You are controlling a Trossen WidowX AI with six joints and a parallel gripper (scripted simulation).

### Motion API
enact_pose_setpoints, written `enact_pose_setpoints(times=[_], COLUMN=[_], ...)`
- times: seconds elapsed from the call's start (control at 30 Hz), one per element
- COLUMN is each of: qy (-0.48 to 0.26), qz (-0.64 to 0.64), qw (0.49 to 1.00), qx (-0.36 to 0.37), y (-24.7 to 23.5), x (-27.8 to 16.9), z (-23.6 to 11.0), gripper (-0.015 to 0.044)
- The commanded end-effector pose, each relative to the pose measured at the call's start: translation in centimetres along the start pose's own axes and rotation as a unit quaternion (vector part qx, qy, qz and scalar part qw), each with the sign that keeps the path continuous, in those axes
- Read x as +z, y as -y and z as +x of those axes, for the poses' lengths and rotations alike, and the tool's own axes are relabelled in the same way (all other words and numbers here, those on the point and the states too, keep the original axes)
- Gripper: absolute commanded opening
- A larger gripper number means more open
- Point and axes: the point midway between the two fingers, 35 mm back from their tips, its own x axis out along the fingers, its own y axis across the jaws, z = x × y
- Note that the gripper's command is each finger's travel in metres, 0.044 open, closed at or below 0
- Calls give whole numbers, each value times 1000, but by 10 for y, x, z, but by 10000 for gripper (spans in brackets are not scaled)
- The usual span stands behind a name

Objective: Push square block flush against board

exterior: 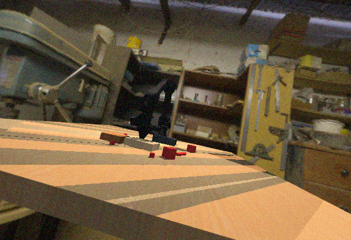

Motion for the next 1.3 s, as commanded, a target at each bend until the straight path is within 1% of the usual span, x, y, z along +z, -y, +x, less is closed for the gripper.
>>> enact_pose_setpoints(times=[0.0,1.13,1.2,1.27], qy=[-1,-3,-1,-2], qz=[-3,-2,-5,-3], qw=[1000,1000,1000,1000], qx=[-1,-1,-2,-1], y=[-1,1,-1,-1], x=[3,-48,-42,-41], z=[3,7,-6,-36], gripper=[0,0,0,0])
